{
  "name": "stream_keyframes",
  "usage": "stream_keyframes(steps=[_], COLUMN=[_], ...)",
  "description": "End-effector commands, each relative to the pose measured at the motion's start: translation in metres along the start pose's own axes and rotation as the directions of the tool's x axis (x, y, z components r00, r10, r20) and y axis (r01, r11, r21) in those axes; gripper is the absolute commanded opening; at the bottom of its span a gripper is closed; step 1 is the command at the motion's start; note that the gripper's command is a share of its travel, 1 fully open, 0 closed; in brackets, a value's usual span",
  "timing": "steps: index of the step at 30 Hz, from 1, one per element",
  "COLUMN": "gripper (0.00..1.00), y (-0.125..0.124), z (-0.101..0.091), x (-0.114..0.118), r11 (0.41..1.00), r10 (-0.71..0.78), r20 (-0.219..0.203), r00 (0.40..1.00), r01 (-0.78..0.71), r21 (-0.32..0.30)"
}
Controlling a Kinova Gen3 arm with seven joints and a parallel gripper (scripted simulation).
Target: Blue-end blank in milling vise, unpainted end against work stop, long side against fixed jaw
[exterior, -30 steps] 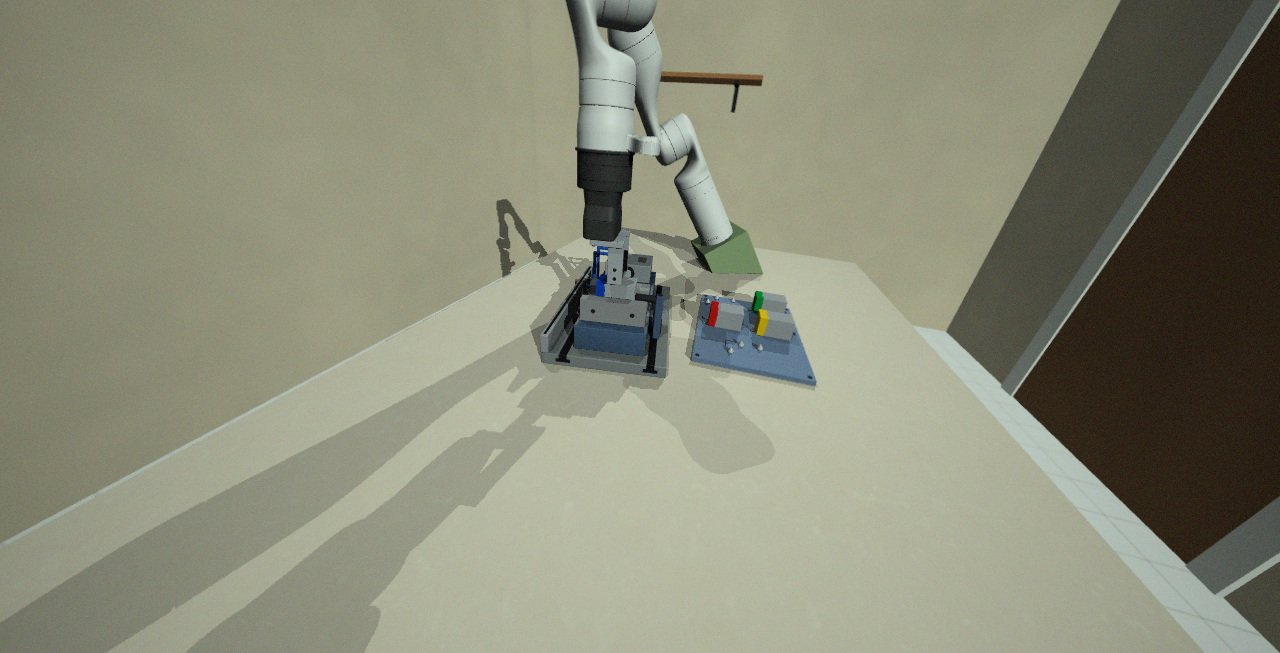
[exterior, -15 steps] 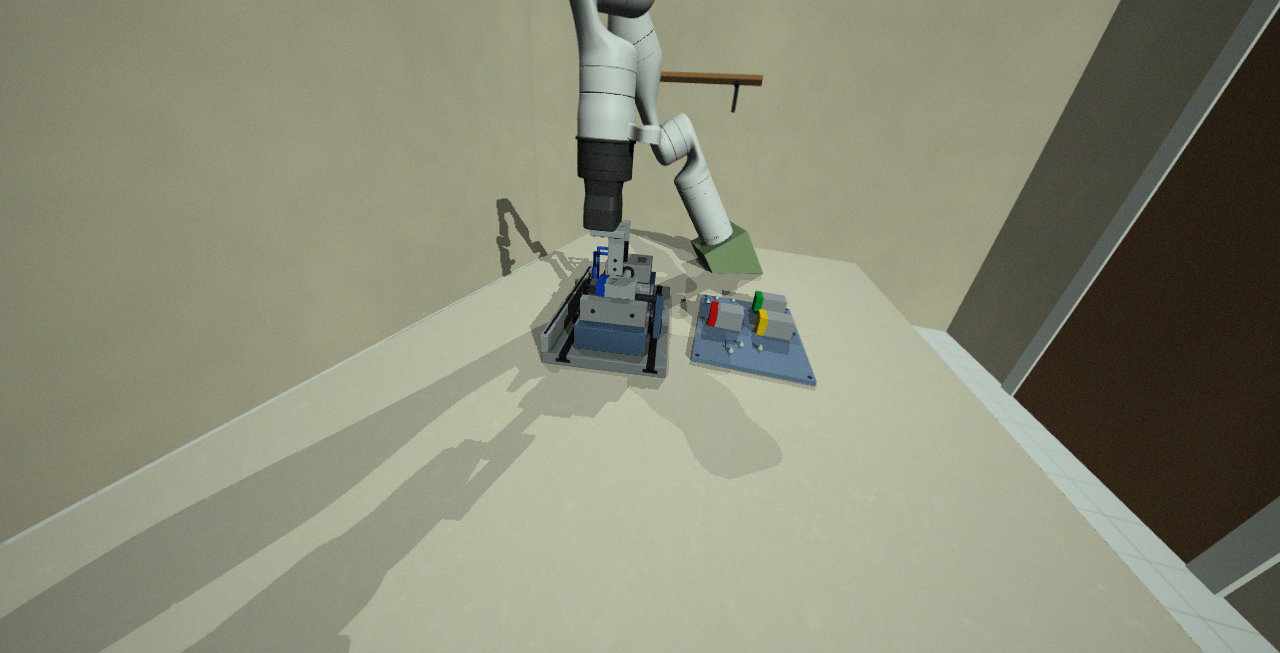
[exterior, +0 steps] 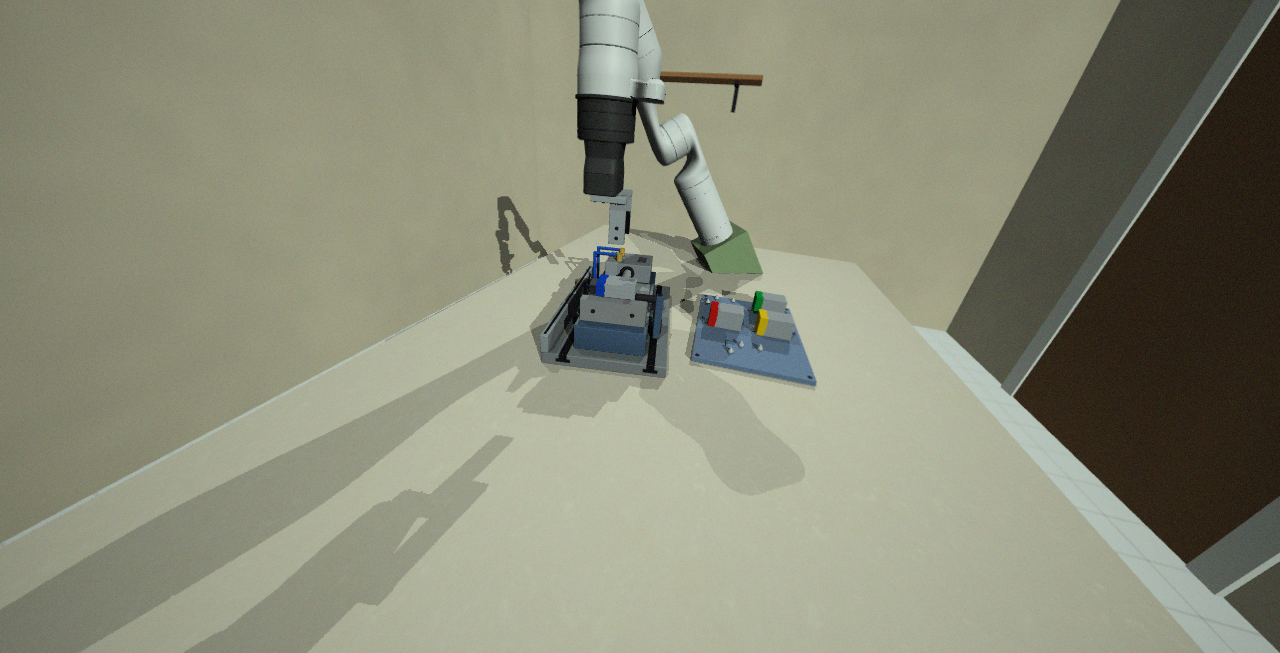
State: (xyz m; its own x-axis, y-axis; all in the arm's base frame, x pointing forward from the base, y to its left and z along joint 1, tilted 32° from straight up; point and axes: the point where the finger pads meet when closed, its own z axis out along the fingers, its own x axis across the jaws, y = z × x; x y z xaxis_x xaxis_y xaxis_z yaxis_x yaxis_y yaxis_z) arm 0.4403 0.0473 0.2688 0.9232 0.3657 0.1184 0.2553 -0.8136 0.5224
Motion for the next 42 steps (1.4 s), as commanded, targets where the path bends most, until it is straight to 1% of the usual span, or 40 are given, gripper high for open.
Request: stream_keyframes(steps=[1, 11, 13, 14, 42], gripper=[1.0, 1.0, 1.0, 1.0, 1.0], y=[-0.001, -0.001, -0.001, 0.0, -0.001], z=[-0.009, -0.037, -0.037, -0.034, -0.024], x=[0.003, 0.005, 0.005, 0.003, 0.005], r11=[1.0, 1.0, 1.0, 1.0, 1.0], r10=[0.0, 0.001, 0.001, 0.001, 0.001], r20=[-0.011, -0.018, -0.018, -0.011, -0.018], r00=[1.0, 1.0, 1.0, 1.0, 1.0], r01=[0.0, -0.001, -0.001, -0.001, -0.001], r21=[0.002, 0.004, 0.004, 0.002, 0.004])
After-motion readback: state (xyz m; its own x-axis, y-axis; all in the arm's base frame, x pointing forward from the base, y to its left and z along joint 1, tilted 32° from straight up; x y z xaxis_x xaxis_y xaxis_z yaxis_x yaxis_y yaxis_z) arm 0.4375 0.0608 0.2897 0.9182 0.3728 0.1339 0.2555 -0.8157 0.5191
